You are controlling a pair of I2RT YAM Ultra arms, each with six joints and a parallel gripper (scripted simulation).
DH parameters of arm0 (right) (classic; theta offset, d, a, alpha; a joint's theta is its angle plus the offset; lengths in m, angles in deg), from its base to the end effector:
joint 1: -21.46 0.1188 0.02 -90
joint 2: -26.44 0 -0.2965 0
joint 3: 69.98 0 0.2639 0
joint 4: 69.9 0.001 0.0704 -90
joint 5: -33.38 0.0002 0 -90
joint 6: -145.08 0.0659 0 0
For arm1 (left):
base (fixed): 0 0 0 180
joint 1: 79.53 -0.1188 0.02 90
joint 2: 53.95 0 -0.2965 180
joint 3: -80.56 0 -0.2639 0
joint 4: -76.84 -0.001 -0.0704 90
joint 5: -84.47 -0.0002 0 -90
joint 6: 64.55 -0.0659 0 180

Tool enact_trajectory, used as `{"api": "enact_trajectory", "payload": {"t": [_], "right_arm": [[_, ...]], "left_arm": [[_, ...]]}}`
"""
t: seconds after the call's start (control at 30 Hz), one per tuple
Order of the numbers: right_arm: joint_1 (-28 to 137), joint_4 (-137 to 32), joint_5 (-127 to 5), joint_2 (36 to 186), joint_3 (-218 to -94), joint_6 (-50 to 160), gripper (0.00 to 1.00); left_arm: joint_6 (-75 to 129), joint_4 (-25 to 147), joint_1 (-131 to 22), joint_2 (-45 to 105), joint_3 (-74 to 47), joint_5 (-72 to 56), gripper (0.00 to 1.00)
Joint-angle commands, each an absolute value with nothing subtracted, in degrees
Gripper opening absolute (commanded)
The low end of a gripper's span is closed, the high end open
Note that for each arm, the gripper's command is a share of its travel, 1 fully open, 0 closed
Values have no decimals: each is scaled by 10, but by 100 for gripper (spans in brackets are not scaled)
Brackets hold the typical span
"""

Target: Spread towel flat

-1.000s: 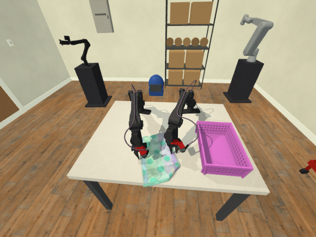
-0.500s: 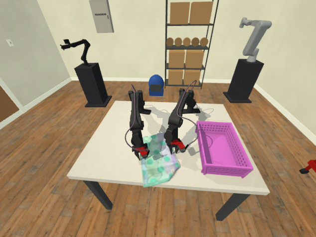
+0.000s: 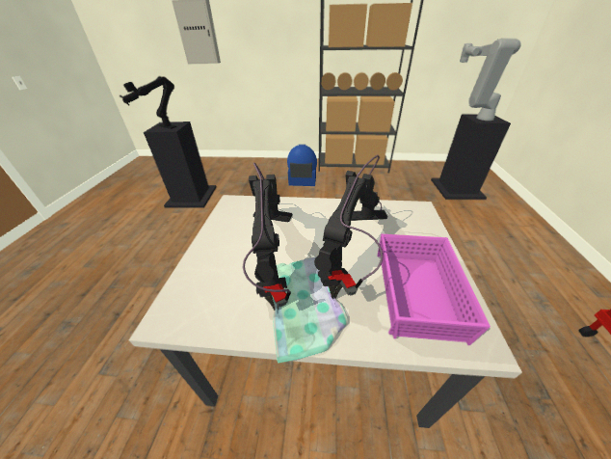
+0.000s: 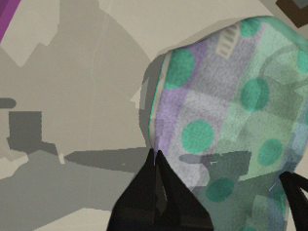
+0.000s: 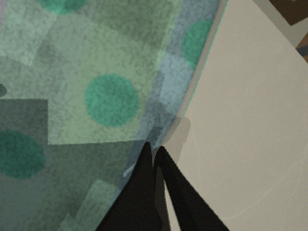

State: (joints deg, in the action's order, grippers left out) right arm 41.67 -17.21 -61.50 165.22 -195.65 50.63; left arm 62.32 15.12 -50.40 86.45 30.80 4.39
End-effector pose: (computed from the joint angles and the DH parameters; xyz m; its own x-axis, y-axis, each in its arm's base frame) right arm 0.5191 0.1982 0.1301 -0.8241 -0.3858 -0.4147 -0.4422 0.8958 0.0456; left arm 0.4865 -0.2570 0.1326 -0.9238 -0.1618 -0.3470 -0.1519 0.9868 -0.0556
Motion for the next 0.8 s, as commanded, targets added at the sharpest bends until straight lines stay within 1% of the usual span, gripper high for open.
{"api": "enact_trajectory", "payload": {"t": [0.0, 0.03, 0.07, 0.5, 0.53, 0.6, 0.63, 0.77], "right_arm": [[425, -153, -613, 1659, -1948, 514, 5], [426, -153, -612, 1659, -1948, 514, 5], [428, -147, -608, 1658, -1952, 516, 0], [414, -145, -603, 1647, -1969, 501, 0], [410, -129, -600, 1634, -1974, 496, 0], [410, -128, -600, 1642, -1975, 496, 0], [409, -89, -597, 1619, -1996, 494, 0], [409, -80, -596, 1622, -2003, 494, 0]], "left_arm": [[630, 144, -498, 874, 325, 51, 2], [630, 144, -498, 874, 326, 51, 2], [631, 150, -495, 875, 327, 53, 1], [617, 126, -510, 872, 334, 51, 0], [614, 102, -514, 846, 347, 46, 0], [615, 100, -514, 847, 349, 48, 0], [613, 68, -515, 838, 372, 51, 0], [615, 58, -515, 843, 384, 51, 0]]}}
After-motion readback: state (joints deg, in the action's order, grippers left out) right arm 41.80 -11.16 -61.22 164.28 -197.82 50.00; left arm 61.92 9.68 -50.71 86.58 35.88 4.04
